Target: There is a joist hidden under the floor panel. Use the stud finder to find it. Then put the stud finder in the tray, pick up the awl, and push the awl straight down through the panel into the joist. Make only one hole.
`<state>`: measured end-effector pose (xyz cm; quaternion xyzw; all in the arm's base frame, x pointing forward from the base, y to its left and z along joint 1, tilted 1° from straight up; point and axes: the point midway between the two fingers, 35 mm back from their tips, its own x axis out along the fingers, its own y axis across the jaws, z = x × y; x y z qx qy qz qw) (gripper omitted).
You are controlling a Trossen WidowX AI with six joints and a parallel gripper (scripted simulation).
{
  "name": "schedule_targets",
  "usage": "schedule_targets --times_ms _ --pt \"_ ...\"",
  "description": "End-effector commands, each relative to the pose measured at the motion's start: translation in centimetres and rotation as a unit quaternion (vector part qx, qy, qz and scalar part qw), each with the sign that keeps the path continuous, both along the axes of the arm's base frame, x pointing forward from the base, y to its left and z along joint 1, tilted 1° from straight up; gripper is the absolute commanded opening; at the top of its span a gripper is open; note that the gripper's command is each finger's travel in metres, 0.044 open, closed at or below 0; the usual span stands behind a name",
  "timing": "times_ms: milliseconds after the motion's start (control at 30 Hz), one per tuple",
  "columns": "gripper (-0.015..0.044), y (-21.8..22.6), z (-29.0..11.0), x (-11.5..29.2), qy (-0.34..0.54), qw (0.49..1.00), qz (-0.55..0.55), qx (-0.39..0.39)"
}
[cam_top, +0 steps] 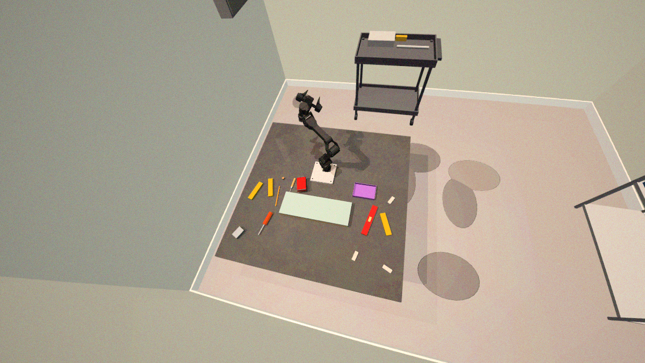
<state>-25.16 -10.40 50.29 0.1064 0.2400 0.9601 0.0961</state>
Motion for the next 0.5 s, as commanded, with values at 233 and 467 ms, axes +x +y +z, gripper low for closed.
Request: schedule_targets --times_ms 233,467 --pt "0.044 -15.1 -7.6 4.3 -0.07 0.923 0.268 0.267" --pt "0.044 -20.3 -11.7 9.1 -0.077 0.843 0.379 0.373"
